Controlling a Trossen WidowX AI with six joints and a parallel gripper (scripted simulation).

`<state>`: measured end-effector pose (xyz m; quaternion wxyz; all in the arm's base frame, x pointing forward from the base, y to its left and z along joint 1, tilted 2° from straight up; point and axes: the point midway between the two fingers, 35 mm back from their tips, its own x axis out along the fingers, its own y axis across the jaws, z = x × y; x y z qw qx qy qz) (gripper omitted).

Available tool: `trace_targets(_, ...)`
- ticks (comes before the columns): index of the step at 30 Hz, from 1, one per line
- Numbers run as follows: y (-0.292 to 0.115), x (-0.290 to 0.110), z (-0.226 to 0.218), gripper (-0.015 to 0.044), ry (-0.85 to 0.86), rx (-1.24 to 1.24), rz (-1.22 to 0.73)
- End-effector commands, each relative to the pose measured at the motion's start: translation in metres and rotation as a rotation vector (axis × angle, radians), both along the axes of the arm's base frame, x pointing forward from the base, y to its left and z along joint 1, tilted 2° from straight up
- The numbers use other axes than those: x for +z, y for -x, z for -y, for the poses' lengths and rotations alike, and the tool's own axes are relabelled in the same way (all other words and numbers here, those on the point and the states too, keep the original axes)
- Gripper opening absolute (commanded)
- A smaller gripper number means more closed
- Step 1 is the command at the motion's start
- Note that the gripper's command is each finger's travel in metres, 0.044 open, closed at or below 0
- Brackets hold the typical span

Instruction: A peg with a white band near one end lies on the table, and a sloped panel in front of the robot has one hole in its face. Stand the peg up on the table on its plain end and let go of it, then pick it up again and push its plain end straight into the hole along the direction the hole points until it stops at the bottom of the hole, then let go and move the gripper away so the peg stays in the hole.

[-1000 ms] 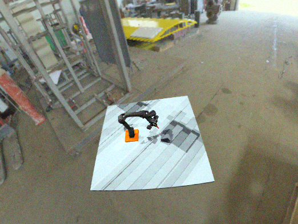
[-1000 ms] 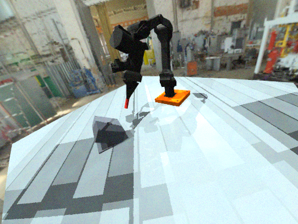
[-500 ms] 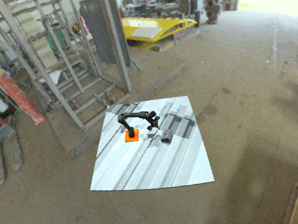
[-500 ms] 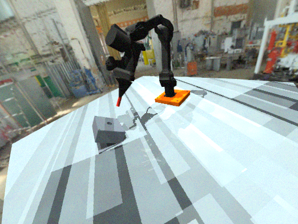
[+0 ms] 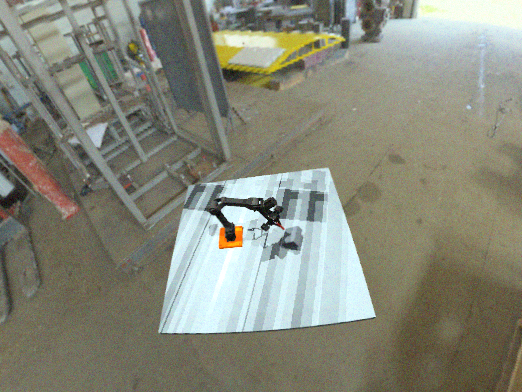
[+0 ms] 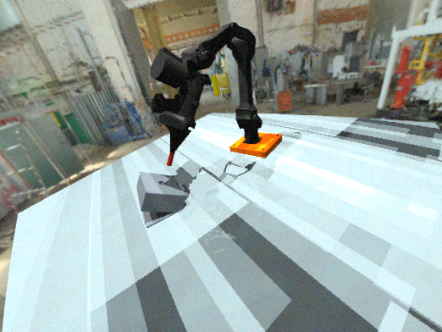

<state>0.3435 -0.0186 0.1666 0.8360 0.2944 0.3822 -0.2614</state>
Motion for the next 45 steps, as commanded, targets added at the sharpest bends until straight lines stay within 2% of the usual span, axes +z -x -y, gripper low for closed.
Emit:
trace_targets(1, -0.005, -0.007, 0.003, 0.0, 0.0, -0.002, 0.004)
trace_targets(35, -0.03, -0.04, 0.017, 0.0, 0.003, -0.014, 0.018)
trace_targets(45, -0.027, -0.037, 0.016, 0.0, 0.003, -0.018, 0.016)
